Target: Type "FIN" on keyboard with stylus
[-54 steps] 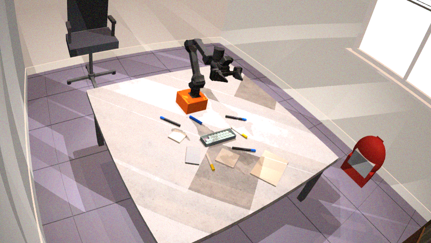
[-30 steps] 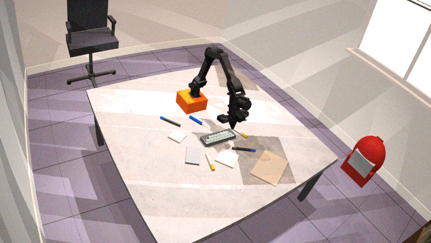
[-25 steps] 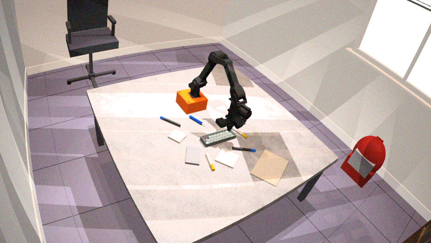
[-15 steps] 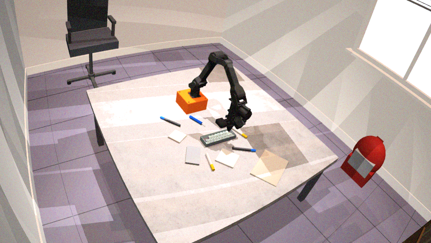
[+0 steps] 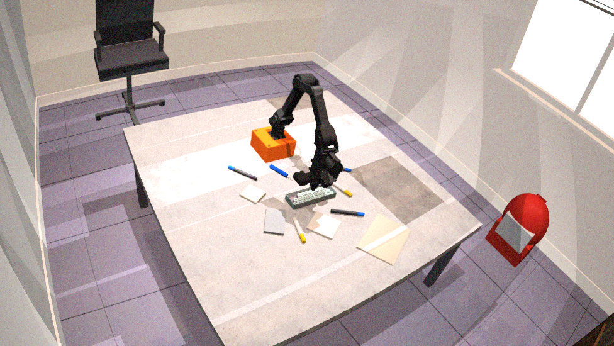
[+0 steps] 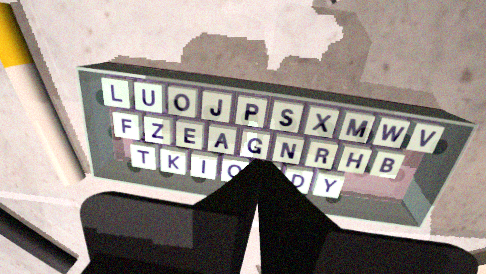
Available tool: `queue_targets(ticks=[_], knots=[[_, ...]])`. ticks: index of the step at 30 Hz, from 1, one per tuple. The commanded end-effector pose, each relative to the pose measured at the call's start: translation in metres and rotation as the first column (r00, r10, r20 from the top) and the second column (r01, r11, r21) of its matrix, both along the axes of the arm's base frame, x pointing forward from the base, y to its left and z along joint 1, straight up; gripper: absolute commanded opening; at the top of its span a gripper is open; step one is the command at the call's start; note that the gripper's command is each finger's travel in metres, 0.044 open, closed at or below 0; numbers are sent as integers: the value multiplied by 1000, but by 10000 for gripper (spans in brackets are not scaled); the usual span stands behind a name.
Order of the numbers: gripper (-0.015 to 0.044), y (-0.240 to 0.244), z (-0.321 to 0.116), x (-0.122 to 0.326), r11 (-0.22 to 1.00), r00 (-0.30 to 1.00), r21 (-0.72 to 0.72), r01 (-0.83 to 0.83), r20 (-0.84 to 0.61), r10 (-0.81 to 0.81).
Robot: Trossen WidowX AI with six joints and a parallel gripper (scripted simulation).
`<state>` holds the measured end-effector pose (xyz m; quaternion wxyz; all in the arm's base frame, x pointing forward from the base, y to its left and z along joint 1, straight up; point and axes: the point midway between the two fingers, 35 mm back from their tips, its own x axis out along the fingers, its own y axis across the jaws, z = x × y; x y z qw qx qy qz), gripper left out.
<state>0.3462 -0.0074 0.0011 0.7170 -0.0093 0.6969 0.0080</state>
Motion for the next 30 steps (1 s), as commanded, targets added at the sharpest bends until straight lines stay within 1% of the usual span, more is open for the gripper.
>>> queue_targets(ticks=[1,4,6,17,22,30], knots=[[0,-12,0,1,1000,1000,0,-3,2,3],[0,-57,1,3,1000,1000,-4,-3,2,3],[0,-69,1,2,1000,1000,-5,-3,2,3],[0,-68,1,1,1000,1000,-5,-3,2,3],[0,-43,-1,-29,1000,1000,-3,-3,-1,3],[0,-42,-1,-31,1000,1000,-3,-3,-1,3]])
